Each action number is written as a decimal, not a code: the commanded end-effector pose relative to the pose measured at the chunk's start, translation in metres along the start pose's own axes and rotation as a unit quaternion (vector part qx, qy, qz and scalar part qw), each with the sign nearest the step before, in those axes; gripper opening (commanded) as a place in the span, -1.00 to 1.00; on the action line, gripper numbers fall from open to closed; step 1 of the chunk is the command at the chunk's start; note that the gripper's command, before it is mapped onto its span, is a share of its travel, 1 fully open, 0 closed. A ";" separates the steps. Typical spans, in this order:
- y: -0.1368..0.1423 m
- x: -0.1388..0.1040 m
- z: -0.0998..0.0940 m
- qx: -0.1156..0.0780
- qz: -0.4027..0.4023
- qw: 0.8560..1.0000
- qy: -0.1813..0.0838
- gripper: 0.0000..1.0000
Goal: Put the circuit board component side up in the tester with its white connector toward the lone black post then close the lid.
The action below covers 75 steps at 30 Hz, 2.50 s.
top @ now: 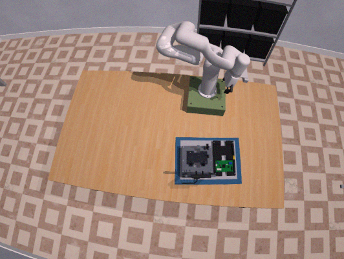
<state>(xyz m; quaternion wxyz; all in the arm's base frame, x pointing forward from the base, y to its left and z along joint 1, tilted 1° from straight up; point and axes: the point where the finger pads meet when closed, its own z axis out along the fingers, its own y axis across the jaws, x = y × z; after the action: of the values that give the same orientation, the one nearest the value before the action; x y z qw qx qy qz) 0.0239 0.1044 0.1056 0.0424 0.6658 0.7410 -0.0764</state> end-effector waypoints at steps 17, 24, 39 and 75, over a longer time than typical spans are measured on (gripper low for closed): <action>0.000 0.000 -0.001 0.000 0.000 1.000 0.001 1.00; 0.010 0.006 -0.023 0.003 0.000 1.000 0.007 1.00; 0.083 0.036 -0.112 0.009 -0.001 0.999 0.036 1.00; 0.358 0.018 -0.168 -0.012 0.001 0.997 0.077 1.00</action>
<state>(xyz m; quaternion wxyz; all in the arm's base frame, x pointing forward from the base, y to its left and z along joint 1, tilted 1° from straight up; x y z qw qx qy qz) 0.3509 0.1927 0.2498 -0.0066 0.6706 0.7416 -0.0192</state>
